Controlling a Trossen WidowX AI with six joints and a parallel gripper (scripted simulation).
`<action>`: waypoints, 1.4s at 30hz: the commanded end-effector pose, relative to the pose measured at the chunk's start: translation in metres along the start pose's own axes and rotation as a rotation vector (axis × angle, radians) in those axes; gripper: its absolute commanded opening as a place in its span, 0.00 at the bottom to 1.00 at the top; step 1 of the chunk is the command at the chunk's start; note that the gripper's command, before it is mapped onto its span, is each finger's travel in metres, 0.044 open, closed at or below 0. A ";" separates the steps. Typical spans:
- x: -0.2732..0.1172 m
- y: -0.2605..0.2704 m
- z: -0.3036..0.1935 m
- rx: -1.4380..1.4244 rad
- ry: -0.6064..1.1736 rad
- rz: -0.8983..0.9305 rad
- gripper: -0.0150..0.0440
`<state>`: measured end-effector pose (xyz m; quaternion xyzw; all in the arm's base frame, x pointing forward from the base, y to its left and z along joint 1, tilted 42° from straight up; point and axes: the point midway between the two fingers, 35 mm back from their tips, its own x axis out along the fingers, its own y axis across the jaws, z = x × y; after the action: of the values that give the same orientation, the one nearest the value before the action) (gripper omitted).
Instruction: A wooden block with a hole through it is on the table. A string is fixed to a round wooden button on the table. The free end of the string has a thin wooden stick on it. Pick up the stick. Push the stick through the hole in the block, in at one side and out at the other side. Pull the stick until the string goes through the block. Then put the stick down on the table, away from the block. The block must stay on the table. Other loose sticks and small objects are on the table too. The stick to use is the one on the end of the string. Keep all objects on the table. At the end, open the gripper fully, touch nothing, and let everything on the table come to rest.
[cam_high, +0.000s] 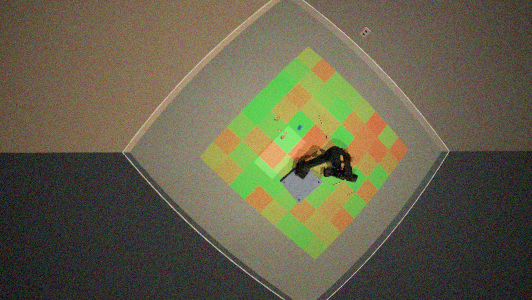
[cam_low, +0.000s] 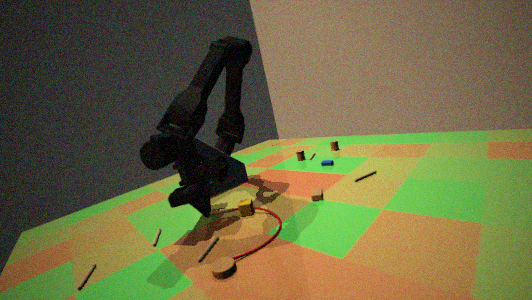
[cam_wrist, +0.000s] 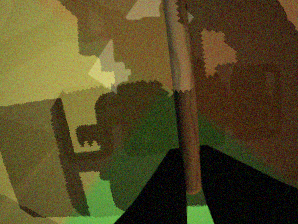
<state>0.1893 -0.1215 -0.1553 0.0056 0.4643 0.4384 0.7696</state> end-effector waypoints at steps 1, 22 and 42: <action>-0.001 0.000 -0.006 -0.002 0.002 0.000 0.25; -0.001 0.000 -0.028 0.009 0.004 -0.001 0.25; -0.051 0.001 -0.030 0.023 0.004 0.007 0.61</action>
<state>0.1604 -0.1365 -0.1647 0.0255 0.4693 0.4427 0.7636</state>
